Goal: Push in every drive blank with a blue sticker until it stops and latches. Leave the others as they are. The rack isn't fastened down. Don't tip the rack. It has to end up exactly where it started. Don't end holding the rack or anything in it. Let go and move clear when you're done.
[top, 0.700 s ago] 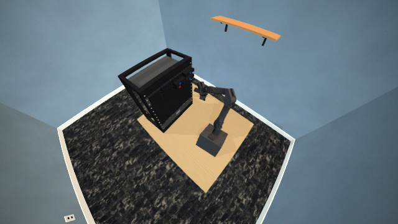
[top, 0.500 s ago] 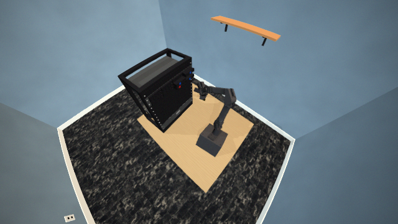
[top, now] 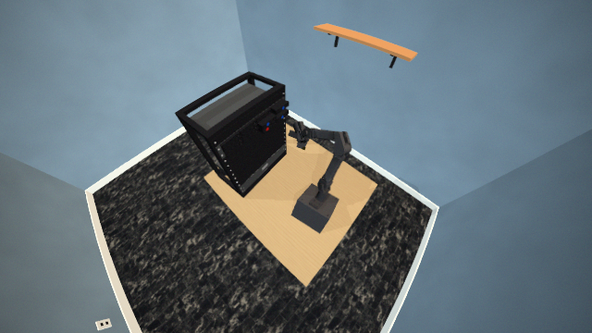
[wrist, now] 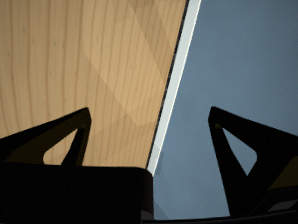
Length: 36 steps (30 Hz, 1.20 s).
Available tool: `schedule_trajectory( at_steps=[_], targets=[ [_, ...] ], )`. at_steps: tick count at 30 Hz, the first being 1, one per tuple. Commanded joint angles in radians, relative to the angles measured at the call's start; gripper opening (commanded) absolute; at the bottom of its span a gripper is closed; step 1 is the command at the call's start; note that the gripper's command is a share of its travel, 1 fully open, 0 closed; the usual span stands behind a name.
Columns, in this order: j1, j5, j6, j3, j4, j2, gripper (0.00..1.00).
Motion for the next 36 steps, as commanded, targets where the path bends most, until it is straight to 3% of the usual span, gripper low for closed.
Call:
schedule_trajectory(
  at_steps=[1, 15, 22, 30, 36],
  targets=[
    [0.002, 0.001, 0.0, 0.005, 0.003, -0.005, 1.0],
    [0.003, 0.001, -0.001, 0.003, 0.004, -0.007, 1.0],
    [0.023, 0.008, -0.021, -0.036, 0.028, -0.045, 1.0],
    [0.057, 0.016, -0.068, -0.097, 0.066, -0.115, 1.0],
    [0.126, 0.029, -0.157, -0.199, 0.127, -0.242, 1.0]
  ],
)
